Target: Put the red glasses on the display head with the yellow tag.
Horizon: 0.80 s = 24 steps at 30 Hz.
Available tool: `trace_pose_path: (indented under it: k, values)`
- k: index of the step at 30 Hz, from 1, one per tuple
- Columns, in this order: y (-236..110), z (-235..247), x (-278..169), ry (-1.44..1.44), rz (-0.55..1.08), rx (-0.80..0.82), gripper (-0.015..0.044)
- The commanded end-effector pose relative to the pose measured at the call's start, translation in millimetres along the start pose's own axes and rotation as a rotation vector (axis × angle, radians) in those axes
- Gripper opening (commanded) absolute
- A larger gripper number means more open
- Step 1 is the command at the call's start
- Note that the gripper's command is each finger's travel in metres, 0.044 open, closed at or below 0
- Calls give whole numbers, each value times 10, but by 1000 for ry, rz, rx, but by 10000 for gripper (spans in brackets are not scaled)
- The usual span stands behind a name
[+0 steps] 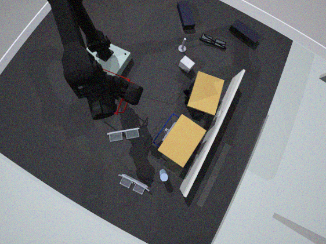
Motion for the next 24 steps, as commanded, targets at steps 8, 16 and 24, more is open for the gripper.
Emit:
trace_pose_path:
  k: [8, 16, 24]
  values:
    - [136, 102, -130, -473, -16, -73, 0]
    - [223, 173, -228, -813, -13, -124, 0]
    - [309, 238, -329, -1153, 3, -177, 0]
Point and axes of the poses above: the point midway between the two fingers, 35 mm back from their tips, its own y axis out along the fingers, its own z axis across the jaws, x = y × z, the point moved 8 cm from there along -y, back along the fingers, and after that the axes turned 1 degree about y, right-handed, at the moved point
